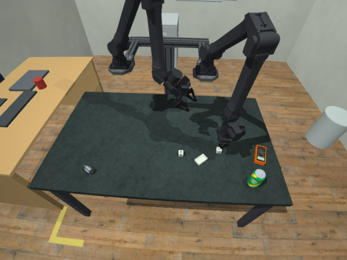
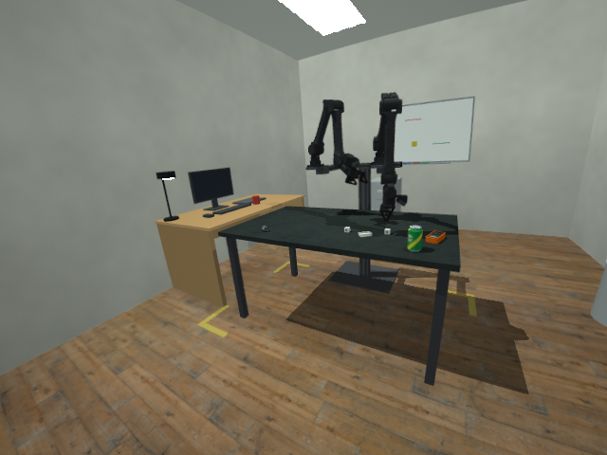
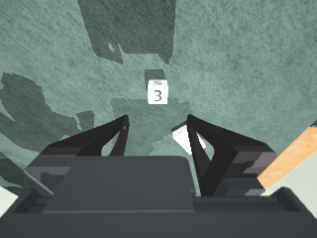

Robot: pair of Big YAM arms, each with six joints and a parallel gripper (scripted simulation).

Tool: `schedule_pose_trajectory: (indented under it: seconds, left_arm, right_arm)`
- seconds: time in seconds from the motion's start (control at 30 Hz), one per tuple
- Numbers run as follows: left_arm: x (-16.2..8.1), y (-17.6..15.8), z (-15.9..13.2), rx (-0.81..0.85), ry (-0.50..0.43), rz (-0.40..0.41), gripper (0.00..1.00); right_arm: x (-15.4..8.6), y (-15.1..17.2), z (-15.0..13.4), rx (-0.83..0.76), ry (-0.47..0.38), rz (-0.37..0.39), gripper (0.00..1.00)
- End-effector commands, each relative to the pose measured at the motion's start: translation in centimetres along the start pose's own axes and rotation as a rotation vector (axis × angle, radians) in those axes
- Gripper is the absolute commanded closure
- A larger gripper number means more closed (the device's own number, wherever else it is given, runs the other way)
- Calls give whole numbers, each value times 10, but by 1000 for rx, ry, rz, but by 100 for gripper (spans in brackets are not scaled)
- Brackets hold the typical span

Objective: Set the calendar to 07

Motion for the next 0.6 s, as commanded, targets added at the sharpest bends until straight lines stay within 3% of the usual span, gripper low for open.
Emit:
schedule_pose_trajectory:
  seconds: [0.0,0.17,0.3,0.57]
  left_arm:
    - [11,2,-12,121,20,44,45]
    - [24,-19,-52,377,126,109,47]
    - [28,-25,-66,470,162,132,47]
    - [43,-49,-142,868,302,246,47]
  right_arm:
    - [-5,-12,1,16,-22,-28,0]
    - [-32,-29,-36,50,7,-78,0]
    - [-43,-34,-45,62,12,-97,0]
    - [-96,-55,-79,117,37,-182,0]
Point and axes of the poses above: on each arm, the point where the finger pads meet when closed, its own x axis out along the fingers, its own y axis across the jaws, z = x × y, the point moved 7 cm from there along -x, back along the fingers, and after that the axes turned 14 degrees about -x, right-handed, at the moved point
